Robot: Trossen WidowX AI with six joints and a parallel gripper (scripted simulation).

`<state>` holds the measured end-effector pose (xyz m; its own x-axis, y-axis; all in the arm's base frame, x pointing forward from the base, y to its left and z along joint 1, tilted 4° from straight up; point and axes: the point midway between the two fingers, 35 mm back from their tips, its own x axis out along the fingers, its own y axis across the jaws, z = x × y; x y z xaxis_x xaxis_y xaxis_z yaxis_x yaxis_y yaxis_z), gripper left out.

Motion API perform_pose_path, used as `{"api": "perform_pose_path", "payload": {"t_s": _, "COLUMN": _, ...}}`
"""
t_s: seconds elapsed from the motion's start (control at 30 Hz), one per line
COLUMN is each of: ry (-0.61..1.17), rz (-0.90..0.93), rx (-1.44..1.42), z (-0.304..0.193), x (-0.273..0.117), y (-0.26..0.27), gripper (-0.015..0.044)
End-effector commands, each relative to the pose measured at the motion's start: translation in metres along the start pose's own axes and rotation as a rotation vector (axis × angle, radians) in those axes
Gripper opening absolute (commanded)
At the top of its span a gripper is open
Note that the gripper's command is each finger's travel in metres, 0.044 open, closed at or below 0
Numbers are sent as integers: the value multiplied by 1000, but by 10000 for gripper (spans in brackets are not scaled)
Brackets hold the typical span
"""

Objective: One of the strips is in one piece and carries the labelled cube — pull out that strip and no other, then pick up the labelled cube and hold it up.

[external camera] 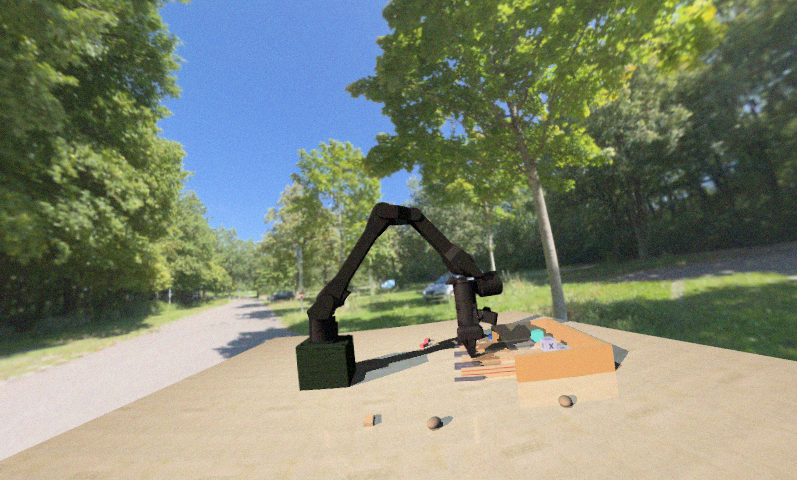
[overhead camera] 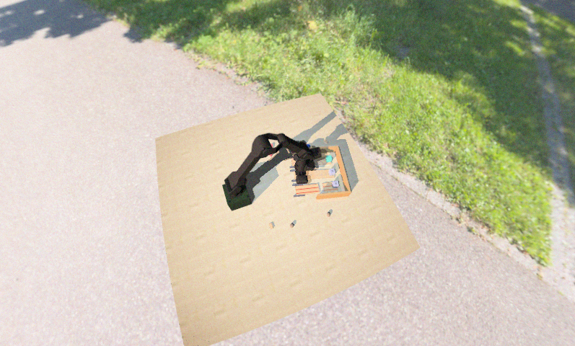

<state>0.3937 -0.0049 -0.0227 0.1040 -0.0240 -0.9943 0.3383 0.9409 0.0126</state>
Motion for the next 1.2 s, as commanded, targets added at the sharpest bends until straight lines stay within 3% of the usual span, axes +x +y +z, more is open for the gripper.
{"api": "perform_pose_path", "payload": {"t_s": 0.0, "ry": 3, "rz": 2, "rx": 0, "z": -1, "x": 2, "y": 0, "gripper": 0}}
{"api": "perform_pose_path", "payload": {"t_s": 1.17, "ry": 4, "rz": 2, "rx": 0, "z": -8, "x": 5, "y": 0, "gripper": 0}}
